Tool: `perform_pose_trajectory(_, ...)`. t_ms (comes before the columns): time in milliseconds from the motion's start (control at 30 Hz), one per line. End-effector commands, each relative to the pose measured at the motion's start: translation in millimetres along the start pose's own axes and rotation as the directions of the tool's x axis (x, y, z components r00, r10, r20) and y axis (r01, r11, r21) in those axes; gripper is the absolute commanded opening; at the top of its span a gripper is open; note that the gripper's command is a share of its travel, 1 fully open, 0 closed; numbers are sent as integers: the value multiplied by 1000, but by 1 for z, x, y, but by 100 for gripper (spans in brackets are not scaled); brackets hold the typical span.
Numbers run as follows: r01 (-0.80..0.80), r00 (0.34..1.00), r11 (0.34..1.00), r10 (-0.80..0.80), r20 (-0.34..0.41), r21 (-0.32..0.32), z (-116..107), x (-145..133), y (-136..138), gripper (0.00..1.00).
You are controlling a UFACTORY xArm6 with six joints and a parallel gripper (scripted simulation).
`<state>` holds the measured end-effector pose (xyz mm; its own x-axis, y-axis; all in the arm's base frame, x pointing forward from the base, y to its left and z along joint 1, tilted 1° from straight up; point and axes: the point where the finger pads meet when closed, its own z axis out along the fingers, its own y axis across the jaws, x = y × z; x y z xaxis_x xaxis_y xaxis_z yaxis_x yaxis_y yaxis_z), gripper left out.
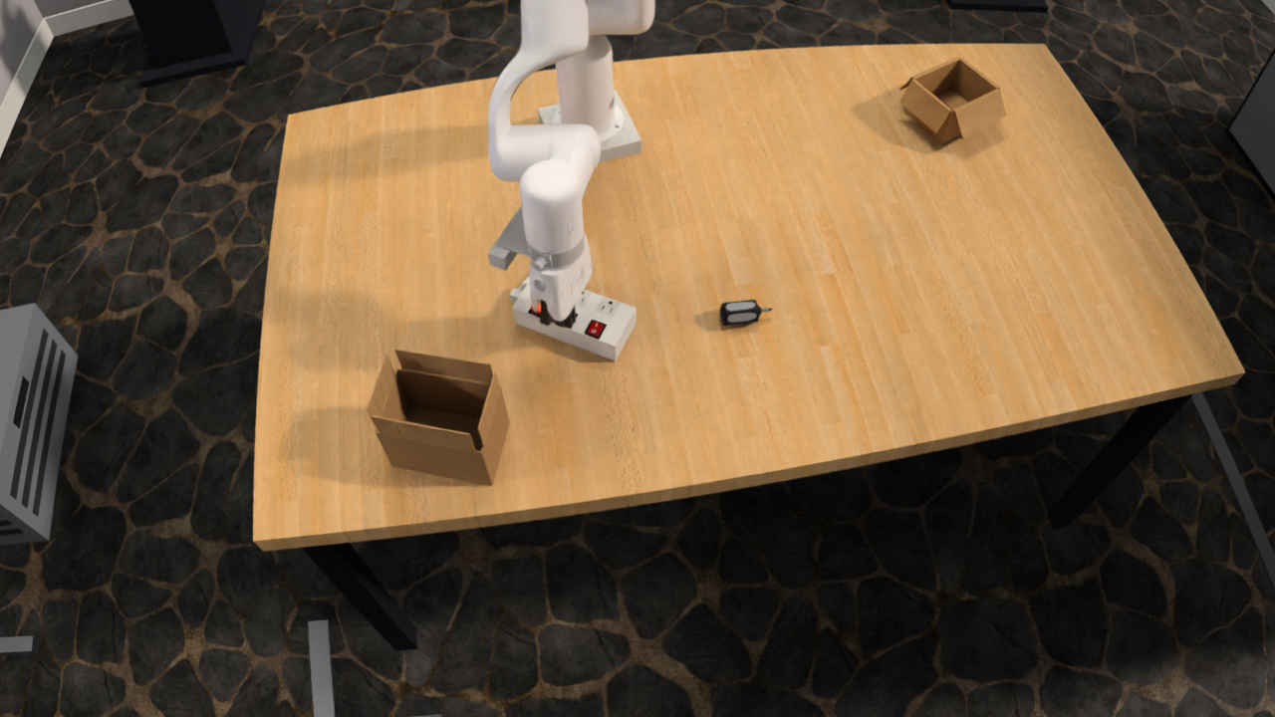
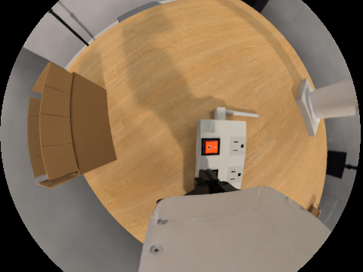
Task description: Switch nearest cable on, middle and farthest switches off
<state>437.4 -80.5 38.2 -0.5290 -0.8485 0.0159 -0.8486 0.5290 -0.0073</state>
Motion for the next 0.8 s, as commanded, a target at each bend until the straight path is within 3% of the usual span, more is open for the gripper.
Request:
perform_pose_trajectory(0,0,1000,1000,0,2,5,-2,-1,-2,0)
perform_pose_trajectory(333,0,1000,1000,0,2,5,-7,-1,-2,0)
perform_pose_trajectory(767,0,1000,1000,0,2,5,-36,-1,-2,0)
